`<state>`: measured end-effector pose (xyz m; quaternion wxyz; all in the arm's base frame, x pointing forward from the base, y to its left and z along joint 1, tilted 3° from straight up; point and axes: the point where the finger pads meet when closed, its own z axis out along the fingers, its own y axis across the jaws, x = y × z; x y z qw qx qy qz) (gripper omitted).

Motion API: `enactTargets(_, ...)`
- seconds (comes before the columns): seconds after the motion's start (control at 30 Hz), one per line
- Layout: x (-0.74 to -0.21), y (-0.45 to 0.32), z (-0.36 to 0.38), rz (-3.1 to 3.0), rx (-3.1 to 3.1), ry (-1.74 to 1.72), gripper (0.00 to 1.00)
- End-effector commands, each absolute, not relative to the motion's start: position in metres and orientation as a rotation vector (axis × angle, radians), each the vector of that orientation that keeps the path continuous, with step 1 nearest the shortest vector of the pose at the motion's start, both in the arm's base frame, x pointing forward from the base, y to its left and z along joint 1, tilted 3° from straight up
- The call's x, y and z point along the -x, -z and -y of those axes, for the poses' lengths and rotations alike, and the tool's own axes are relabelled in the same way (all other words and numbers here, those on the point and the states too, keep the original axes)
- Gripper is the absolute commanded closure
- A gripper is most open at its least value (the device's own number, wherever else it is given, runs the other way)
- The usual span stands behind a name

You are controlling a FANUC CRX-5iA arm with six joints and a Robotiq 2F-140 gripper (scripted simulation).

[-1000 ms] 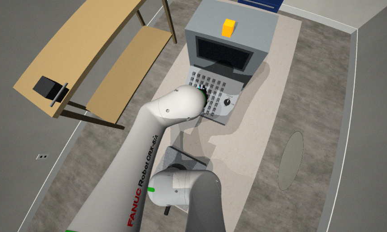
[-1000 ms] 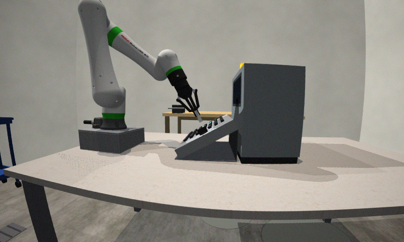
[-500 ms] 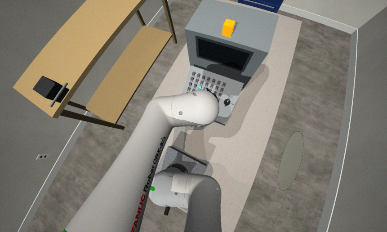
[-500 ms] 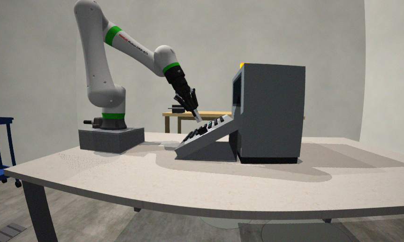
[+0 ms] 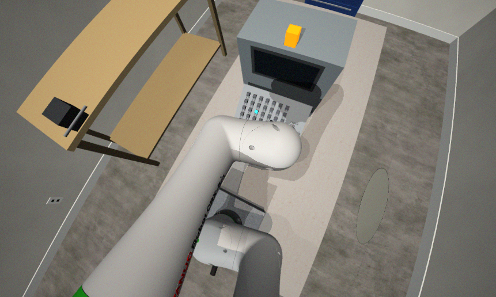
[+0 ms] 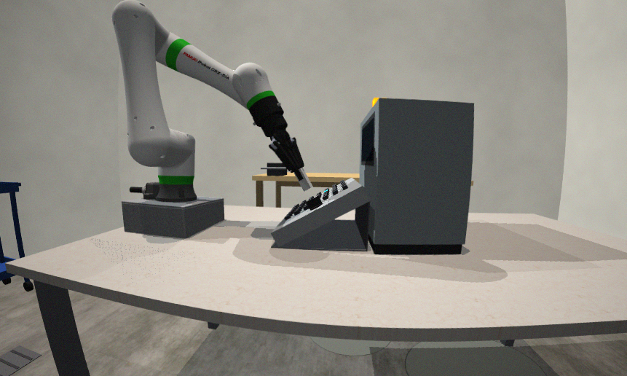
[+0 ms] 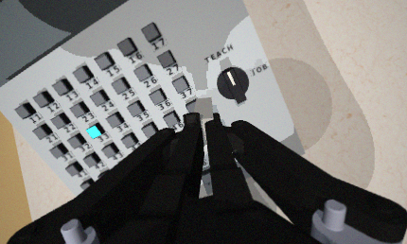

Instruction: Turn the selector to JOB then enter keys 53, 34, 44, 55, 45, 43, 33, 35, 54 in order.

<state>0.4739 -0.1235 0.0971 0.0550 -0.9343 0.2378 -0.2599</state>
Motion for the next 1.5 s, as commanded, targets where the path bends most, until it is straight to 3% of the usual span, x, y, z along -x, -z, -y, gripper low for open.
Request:
enactTargets(0.0, -0.472, -0.099, 0.139, -0.519, 2.916, 0.81, 1.0)
enactTargets(0.5, -0.468, -0.1, 0.163, -0.178, 3.014, 0.833, 1.0)
enactTargets(0.53, -0.468, -0.1, 0.163, -0.178, 3.014, 0.833, 0.67)
enactTargets(1.47, -0.468, -0.1, 0.163, -0.178, 3.014, 0.833, 0.67)
